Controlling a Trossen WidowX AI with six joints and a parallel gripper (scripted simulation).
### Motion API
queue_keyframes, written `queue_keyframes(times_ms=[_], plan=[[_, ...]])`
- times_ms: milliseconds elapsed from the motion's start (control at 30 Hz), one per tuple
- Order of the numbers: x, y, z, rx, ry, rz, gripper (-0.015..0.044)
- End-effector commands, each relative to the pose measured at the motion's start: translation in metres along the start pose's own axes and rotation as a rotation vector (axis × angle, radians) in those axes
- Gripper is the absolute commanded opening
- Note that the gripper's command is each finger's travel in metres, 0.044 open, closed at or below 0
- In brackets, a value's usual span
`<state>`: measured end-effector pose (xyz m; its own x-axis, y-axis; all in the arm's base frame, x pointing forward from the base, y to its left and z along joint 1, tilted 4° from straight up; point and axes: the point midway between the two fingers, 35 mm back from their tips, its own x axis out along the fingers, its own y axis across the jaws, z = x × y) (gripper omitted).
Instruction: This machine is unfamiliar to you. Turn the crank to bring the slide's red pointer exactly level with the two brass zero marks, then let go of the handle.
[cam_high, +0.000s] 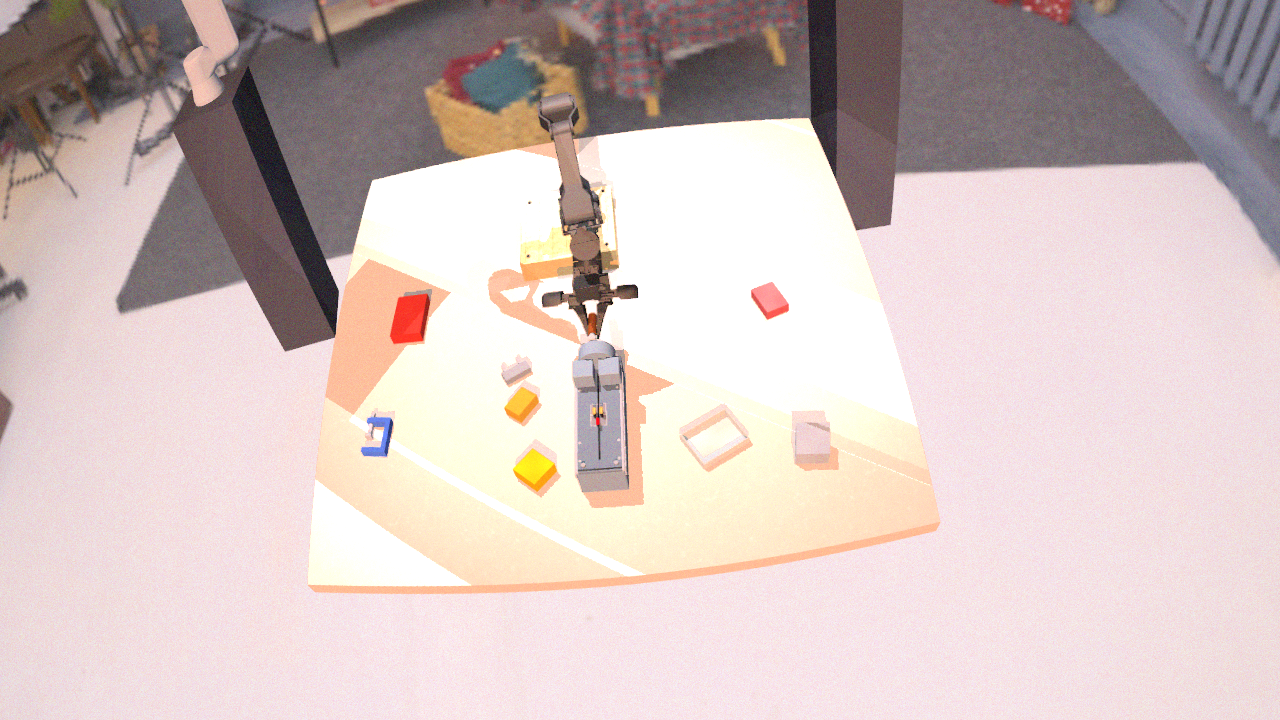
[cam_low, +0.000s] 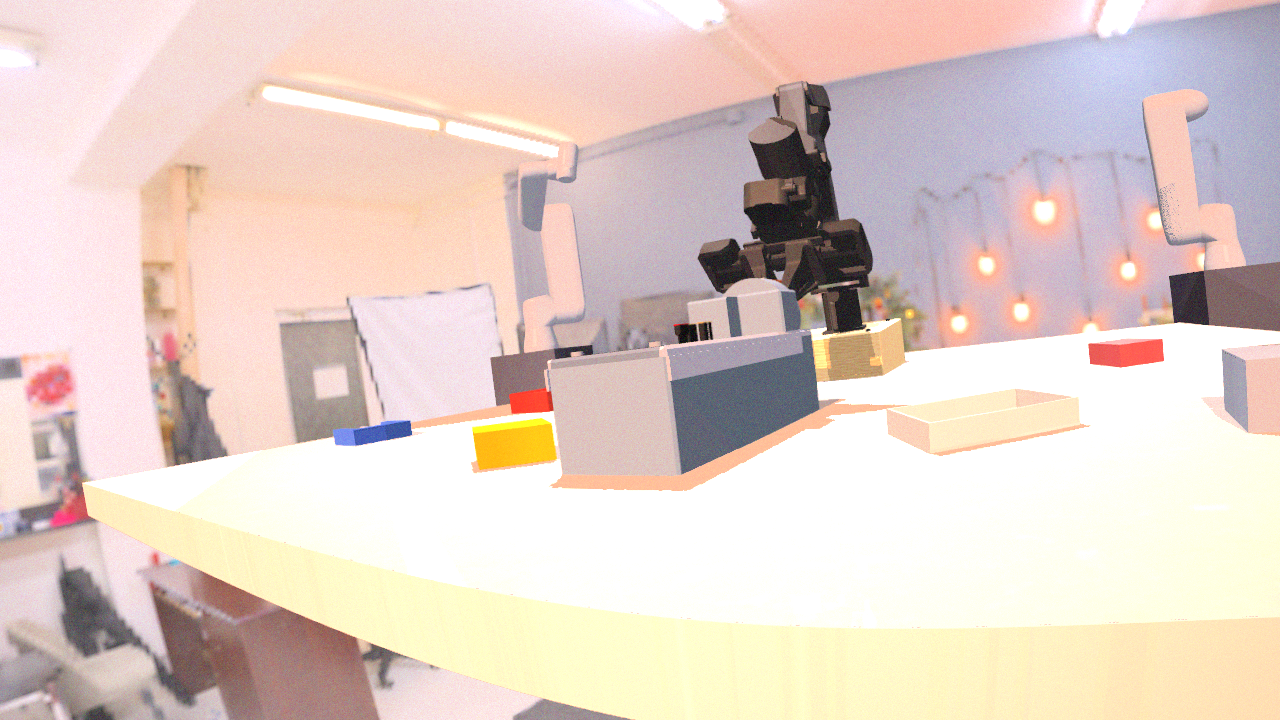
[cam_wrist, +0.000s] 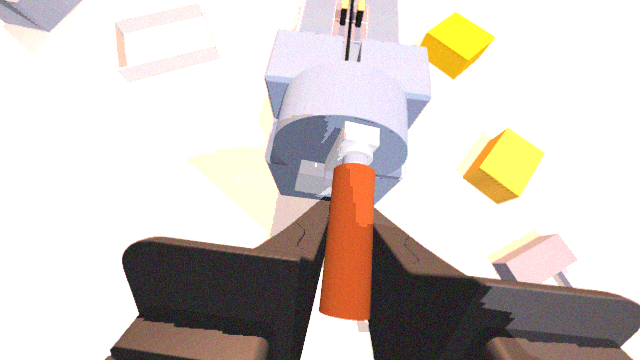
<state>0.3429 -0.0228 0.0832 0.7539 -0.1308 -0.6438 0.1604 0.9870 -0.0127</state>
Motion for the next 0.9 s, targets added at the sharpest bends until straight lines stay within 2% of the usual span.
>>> queue_keyframes(times_ms=[0, 867], plan=[[-0.0002, 0.0011, 0.0001, 0.004, -0.002, 0.007, 0.0000], [0.0000, 0.0001, 0.0000, 0.000, 0.000, 0.000, 0.0000]])
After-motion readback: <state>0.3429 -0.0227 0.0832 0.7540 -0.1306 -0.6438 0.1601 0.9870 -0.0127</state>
